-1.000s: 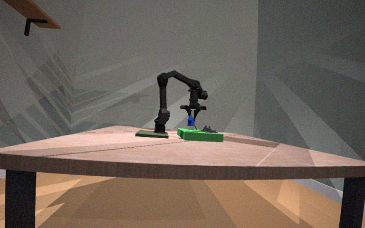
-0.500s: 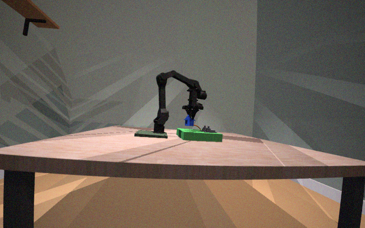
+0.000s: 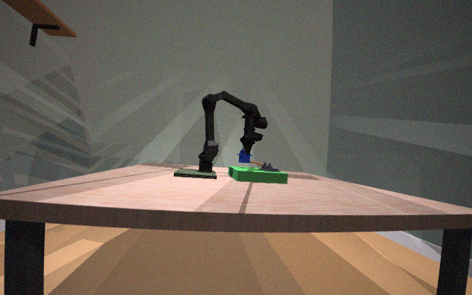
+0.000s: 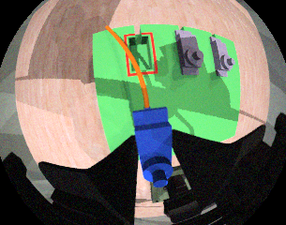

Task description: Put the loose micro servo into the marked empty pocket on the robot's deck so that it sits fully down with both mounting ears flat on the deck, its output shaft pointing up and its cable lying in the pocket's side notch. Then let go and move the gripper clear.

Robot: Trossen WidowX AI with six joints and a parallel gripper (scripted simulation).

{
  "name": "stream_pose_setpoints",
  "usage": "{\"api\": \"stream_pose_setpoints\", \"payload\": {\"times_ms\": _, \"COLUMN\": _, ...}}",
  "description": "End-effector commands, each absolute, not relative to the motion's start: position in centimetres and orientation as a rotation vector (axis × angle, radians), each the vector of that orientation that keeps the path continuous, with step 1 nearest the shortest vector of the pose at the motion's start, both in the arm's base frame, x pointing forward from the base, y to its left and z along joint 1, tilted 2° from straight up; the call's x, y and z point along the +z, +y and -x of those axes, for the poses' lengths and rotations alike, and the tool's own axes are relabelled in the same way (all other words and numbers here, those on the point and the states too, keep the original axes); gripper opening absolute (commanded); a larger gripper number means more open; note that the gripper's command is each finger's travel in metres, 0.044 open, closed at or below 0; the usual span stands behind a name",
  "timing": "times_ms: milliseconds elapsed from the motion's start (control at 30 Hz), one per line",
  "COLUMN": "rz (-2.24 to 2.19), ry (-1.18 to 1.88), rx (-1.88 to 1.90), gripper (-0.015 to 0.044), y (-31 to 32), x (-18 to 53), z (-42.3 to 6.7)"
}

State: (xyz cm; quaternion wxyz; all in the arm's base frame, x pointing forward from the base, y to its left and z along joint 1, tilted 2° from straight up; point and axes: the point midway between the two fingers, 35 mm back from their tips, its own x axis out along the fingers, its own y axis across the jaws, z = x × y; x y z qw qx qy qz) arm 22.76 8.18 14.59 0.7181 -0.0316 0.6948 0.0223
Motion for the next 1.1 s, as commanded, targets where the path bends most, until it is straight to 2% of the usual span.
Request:
{"api": "stream_pose_setpoints", "payload": {"times_ms": 0, "rz": 0.063, "ry": 1.534, "rx": 0.034, "gripper": 0.0, "y": 8.1, "x": 14.6, "z": -23.0}}
{"api": "stream_pose_setpoints", "payload": {"times_ms": 900, "rz": 0.062, "ry": 1.527, "rx": 0.034, "gripper": 0.0, "y": 8.7, "x": 15.2, "z": -33.1}}
{"api": "stream_pose_setpoints", "payload": {"times_ms": 1067, "rz": 0.062, "ry": 1.526, "rx": 0.034, "gripper": 0.0, "y": 8.8, "x": 15.1, "z": -33.7}}
